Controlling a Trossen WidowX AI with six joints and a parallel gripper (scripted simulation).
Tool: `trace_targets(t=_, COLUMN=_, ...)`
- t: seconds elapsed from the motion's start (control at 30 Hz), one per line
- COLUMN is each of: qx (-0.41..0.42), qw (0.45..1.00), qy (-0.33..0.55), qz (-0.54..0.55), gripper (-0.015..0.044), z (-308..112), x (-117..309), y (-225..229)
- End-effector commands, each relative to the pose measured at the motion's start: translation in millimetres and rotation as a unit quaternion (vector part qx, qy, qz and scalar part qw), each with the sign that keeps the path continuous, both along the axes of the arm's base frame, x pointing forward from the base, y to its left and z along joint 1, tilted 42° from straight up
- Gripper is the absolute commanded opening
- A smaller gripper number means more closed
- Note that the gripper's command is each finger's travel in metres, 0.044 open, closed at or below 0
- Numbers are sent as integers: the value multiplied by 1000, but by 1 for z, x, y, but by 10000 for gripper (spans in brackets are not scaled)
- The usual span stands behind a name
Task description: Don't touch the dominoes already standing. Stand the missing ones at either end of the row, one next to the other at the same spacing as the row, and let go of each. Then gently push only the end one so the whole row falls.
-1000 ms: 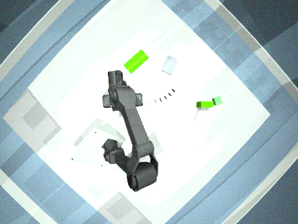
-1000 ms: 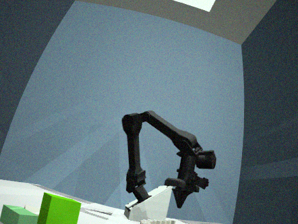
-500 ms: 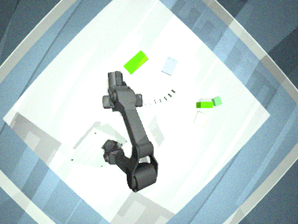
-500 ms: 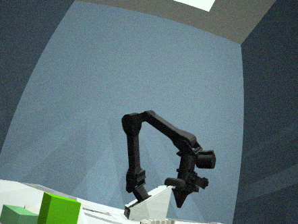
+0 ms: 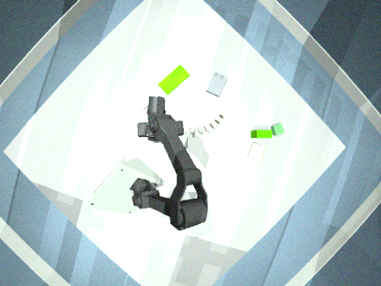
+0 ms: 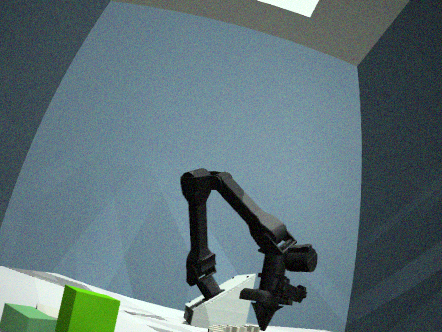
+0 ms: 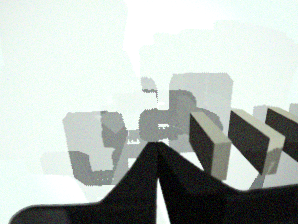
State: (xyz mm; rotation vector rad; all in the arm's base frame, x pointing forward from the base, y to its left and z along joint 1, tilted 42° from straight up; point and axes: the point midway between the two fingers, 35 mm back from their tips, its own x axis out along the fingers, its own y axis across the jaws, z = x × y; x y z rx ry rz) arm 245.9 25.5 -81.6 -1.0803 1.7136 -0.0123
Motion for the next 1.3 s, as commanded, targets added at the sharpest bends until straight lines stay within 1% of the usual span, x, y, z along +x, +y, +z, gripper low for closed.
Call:
trace_targets(t=0.0, qx=-6, qw=1000, qy=10, qz=2, gripper=0, z=-14, x=-8, y=-16)
trace_targets(t=0.93, qx=-6, qw=1000, qy=10, qz=3, gripper=0, z=3, x=19, y=-37)
trace_targets(t=0.97, qx=-6, qw=1000, qy=13, qz=6, gripper=0, z=1, x=14, y=-32)
trace_targets(t=1.03, qx=-9, qw=999, qy=18, qz=45, gripper=0, z=18, x=22, y=-17)
trace_targets(t=1.13, qx=-7, qw=1000, qy=11, qz=11, gripper=0, z=50, x=32, y=-11)
trace_targets(t=1.27, qx=-6, qw=1000, qy=10, qz=2, gripper=0, z=58, x=34, y=-9)
